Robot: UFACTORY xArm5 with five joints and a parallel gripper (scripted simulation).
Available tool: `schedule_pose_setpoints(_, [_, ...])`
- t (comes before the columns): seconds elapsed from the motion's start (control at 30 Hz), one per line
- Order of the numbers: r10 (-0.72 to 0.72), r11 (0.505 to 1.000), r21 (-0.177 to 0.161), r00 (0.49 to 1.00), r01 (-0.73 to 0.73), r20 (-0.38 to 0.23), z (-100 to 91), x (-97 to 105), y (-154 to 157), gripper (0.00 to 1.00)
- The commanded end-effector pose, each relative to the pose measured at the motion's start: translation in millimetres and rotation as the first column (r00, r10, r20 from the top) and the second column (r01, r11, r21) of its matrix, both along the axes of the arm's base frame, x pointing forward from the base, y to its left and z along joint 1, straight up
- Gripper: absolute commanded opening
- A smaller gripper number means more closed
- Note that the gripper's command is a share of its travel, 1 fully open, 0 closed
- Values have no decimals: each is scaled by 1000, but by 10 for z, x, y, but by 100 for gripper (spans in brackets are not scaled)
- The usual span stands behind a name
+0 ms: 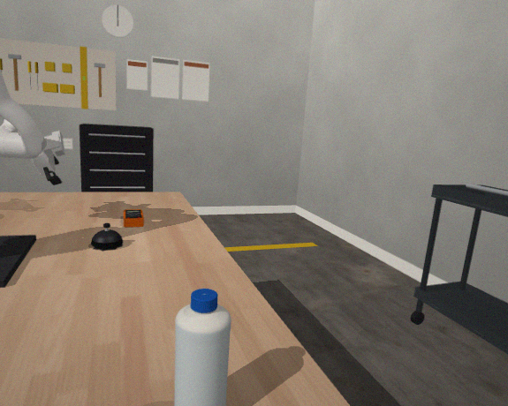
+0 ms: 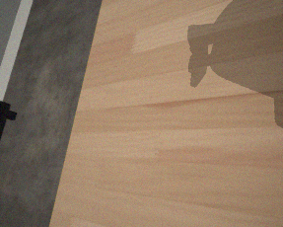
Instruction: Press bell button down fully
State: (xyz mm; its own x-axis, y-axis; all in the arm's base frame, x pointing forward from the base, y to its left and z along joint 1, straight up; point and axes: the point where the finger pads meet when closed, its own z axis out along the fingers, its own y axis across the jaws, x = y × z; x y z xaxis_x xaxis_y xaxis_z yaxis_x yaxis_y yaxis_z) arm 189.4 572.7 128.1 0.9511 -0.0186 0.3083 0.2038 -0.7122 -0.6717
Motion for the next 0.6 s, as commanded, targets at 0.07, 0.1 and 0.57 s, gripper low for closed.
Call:
schedule_pose_setpoints(0.07, [8, 994, -106, 998, -2, 62, -17, 471, -266, 100])
schedule_pose_setpoints(0.1, [11, 993, -121, 998, -2, 69, -22, 532, -309, 100])
schedule_pose_setpoints(0.57, [62, 947, -321, 990, -20, 123, -71, 1250, -968, 100])
